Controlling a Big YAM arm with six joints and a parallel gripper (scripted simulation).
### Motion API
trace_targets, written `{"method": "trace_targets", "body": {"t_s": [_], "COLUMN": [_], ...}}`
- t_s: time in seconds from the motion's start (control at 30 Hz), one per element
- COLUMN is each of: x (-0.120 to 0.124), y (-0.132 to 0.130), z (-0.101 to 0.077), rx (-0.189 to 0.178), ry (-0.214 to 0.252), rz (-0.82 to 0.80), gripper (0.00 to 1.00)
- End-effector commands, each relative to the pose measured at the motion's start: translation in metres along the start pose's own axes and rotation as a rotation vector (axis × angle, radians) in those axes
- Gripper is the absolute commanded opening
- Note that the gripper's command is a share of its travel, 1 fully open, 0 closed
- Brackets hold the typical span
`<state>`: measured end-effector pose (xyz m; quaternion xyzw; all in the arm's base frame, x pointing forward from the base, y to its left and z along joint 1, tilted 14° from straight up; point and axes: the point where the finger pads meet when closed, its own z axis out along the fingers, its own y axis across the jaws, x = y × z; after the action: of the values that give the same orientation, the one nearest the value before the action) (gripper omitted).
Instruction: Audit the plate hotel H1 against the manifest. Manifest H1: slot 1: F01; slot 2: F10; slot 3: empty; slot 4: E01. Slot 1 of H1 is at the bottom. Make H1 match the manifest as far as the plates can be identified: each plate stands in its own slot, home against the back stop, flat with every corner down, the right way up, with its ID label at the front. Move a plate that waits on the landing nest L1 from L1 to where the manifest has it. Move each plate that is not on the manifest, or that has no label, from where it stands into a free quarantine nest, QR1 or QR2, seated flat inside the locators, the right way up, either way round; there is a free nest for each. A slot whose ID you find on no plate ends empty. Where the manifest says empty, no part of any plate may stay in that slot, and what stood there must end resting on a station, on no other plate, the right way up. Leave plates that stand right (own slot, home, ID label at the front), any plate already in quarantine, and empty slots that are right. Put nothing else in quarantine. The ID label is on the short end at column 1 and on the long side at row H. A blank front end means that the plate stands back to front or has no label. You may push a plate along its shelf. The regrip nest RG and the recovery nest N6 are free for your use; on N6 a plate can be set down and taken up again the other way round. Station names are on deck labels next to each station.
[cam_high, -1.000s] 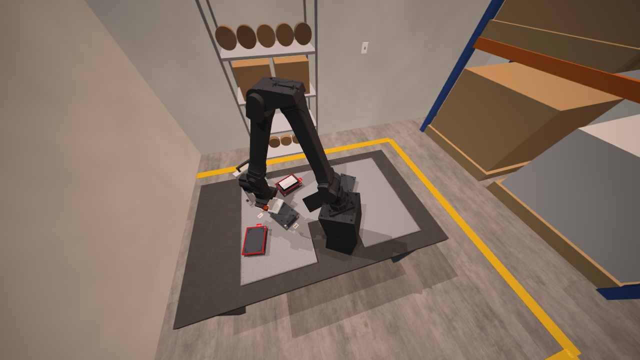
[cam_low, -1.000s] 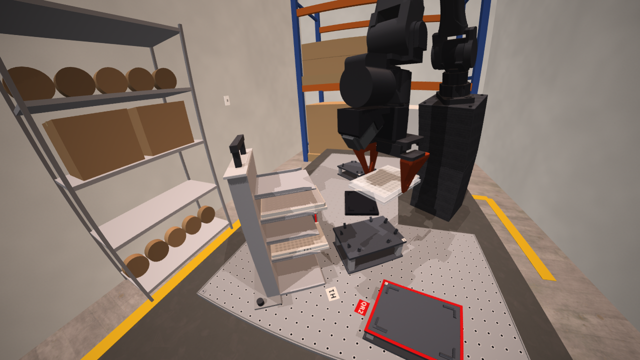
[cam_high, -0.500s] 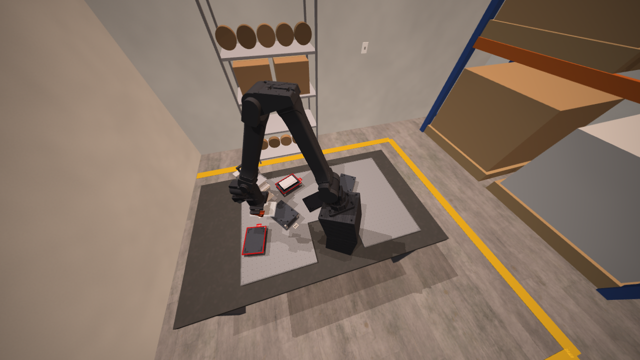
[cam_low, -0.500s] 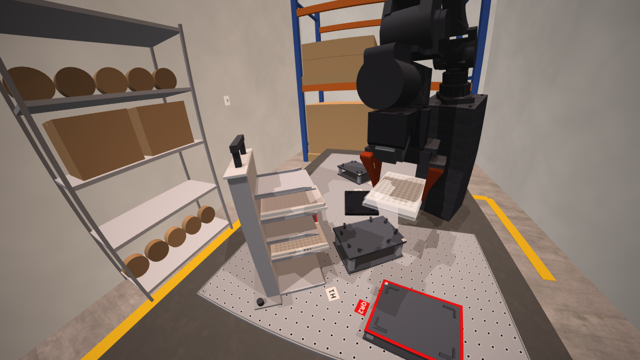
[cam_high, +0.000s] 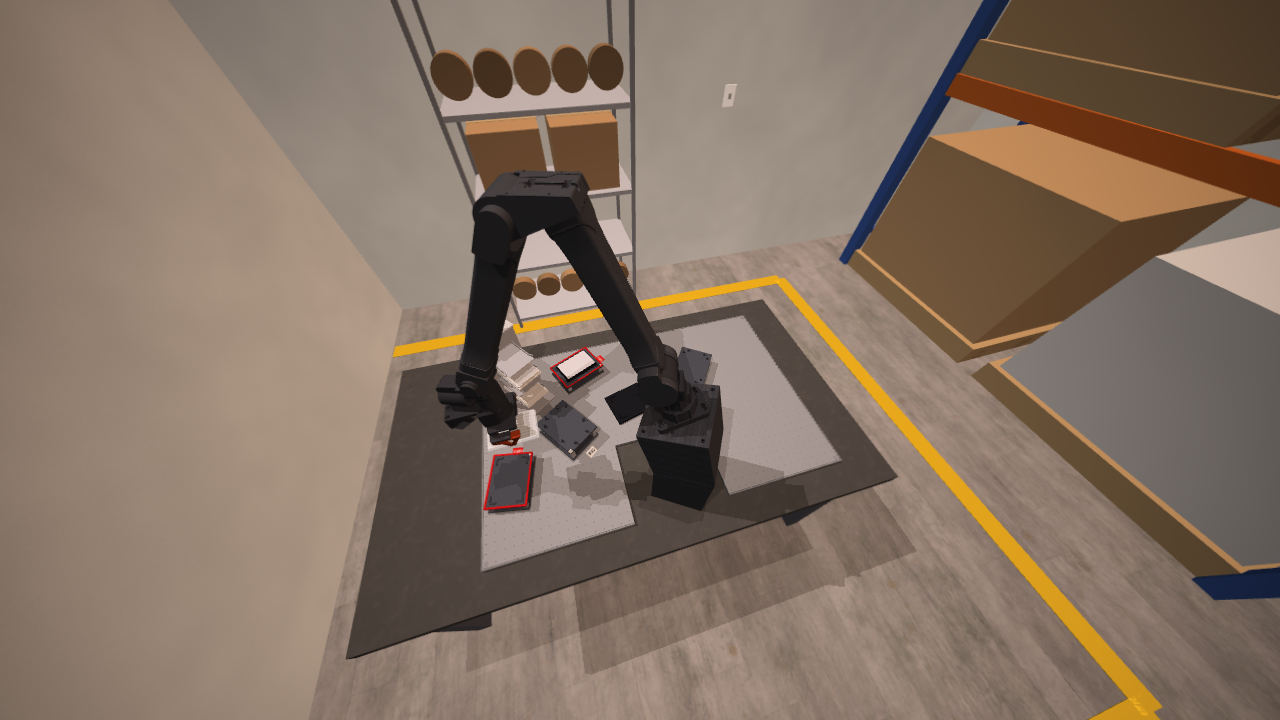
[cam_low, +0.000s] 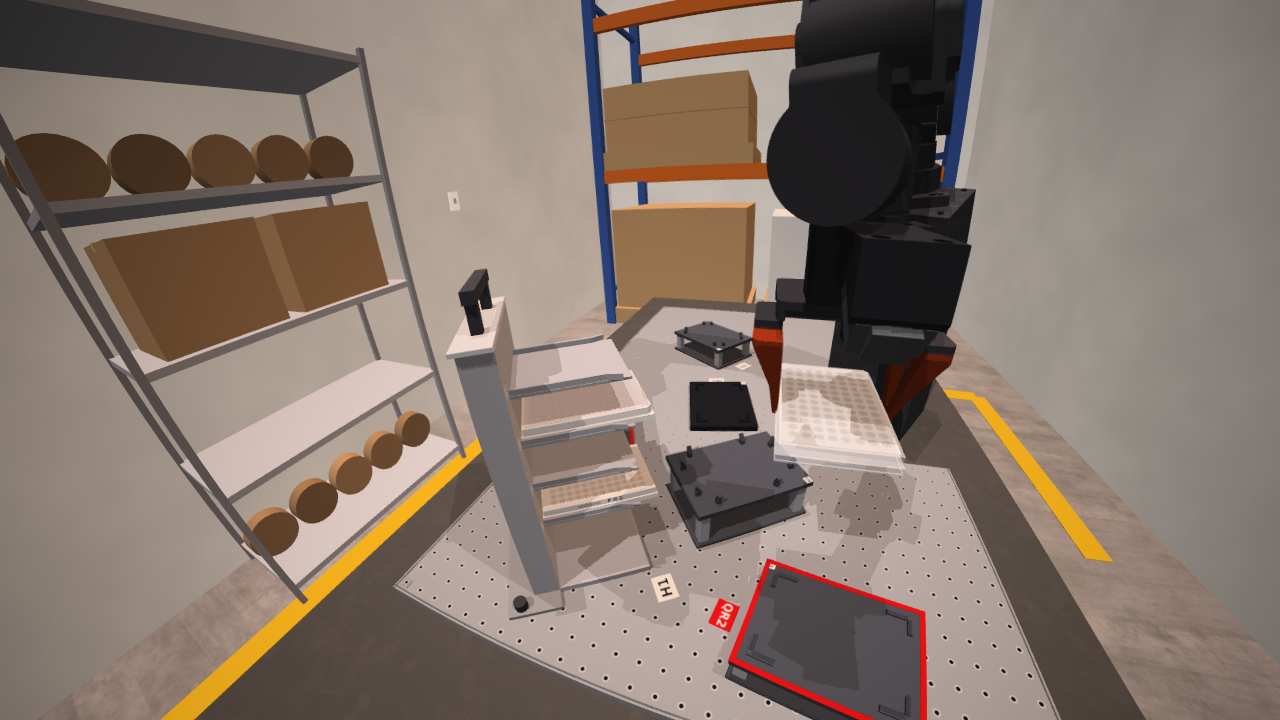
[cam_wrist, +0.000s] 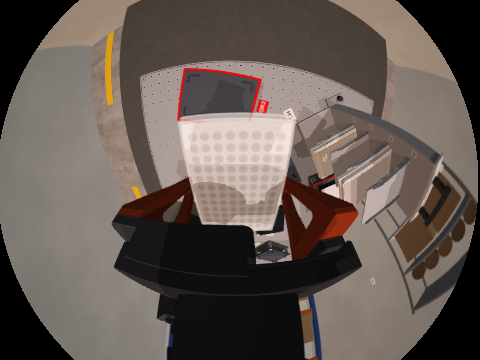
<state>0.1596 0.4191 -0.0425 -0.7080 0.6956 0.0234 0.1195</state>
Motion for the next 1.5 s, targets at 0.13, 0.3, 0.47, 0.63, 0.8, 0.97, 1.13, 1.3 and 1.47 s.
{"method": "trace_targets", "body": {"t_s": [0.13, 0.3, 0.47, 0.63, 0.8, 0.97, 1.13, 1.3, 1.47], "x": [-0.034, -0.049, -0.061, -0.073, -0.088, -0.077, -0.073, -0.073, -0.073], "y": [0.012, 0.021, 0.025, 0.035, 0.044, 0.040, 0.036, 0.037, 0.037], "z": [-0.003, -0.004, -0.010, -0.005, -0.005, -0.011, -0.003, -0.003, -0.003], "rx": [0.004, 0.005, 0.011, 0.006, 0.007, 0.011, 0.004, 0.004, 0.004], "ry": [-0.017, -0.018, -0.031, -0.020, -0.020, -0.021, -0.006, -0.005, -0.005], "rz": [-0.208, -0.324, -0.393, -0.511, -0.628, -0.709, -0.793, -0.910, -1.026], "gripper": [0.86, 0.86, 0.86, 0.86, 0.86, 0.86, 0.86, 0.86, 0.86]}}
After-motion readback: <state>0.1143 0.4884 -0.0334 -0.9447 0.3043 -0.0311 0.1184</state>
